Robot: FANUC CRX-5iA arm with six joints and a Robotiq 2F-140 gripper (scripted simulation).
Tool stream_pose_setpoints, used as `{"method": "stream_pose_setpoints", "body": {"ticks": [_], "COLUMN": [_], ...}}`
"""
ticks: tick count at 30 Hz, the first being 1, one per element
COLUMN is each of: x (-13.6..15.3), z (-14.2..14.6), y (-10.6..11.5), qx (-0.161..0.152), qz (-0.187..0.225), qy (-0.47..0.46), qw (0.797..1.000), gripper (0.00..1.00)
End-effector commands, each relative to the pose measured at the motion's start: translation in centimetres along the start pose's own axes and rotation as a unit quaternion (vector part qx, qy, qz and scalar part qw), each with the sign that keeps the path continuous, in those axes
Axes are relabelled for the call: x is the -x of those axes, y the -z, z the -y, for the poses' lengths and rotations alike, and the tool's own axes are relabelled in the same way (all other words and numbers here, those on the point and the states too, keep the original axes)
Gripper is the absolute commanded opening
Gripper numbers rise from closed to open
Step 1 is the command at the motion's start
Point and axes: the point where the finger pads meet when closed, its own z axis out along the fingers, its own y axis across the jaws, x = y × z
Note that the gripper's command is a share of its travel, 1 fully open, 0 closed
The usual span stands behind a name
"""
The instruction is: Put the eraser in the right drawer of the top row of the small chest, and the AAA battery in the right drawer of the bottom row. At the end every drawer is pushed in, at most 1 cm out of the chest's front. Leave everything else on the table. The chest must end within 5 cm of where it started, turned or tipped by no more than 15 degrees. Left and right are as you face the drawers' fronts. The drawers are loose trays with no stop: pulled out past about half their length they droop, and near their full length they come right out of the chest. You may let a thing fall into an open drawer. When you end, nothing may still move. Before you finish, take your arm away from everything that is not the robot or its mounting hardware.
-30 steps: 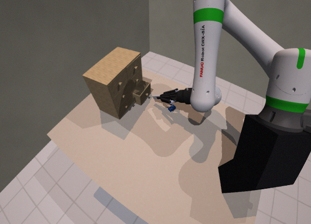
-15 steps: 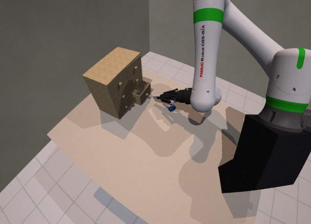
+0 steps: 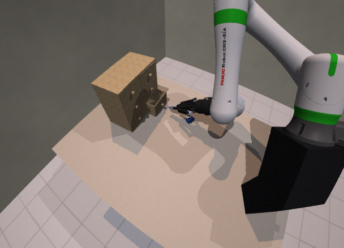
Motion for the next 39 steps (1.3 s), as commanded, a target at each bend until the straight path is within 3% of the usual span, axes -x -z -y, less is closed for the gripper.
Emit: {"method": "stream_pose_setpoints", "body": {"ticks": [1,39], "x": [-0.1,-2.4], "z": [0.0,0.0], "y": [-0.1,-4.2], "qx": [0.0,0.0], "qz": [0.0,0.0], "qy": [0.0,0.0], "qw": [1.0,1.0], "gripper": [0.0,0.0]}}
